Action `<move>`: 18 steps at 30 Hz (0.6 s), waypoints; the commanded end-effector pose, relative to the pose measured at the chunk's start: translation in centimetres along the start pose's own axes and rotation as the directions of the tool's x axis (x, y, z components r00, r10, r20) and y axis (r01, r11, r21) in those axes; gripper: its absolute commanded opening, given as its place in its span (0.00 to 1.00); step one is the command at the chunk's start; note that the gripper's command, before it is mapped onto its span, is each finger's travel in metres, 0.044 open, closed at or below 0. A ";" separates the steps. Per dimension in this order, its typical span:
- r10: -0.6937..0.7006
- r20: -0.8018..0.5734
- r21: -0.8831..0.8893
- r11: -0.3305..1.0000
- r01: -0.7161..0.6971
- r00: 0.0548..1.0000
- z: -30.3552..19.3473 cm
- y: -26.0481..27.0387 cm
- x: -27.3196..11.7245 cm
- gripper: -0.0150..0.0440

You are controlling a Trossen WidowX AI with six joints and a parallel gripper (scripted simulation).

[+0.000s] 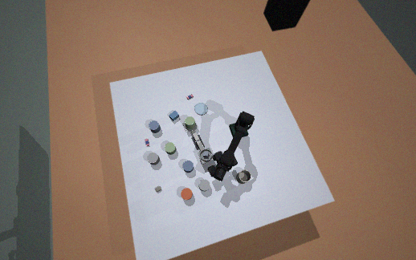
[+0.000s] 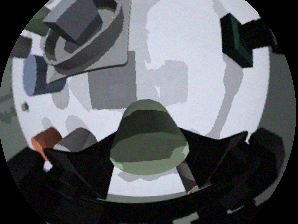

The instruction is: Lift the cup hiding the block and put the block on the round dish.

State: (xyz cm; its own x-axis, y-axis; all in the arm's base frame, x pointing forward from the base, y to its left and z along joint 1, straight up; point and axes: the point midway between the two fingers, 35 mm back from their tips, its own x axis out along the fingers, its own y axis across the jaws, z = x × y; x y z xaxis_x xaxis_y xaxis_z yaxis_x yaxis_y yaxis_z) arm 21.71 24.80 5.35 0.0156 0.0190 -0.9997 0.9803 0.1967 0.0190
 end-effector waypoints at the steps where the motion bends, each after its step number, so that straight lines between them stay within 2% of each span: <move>1: -0.002 0.002 0.006 1.000 0.002 1.000 0.0 -0.1 0.7 0.25; 15: -0.002 0.002 0.006 1.000 0.002 1.000 0.0 -0.1 2.6 0.25; 18: 0.001 0.000 0.000 1.000 -0.001 1.000 0.0 0.0 2.1 0.39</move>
State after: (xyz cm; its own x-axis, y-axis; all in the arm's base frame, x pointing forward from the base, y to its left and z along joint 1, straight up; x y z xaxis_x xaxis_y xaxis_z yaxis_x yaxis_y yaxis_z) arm 21.70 24.80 3.21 0.0147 0.0181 -0.9997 0.9803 0.1965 0.0180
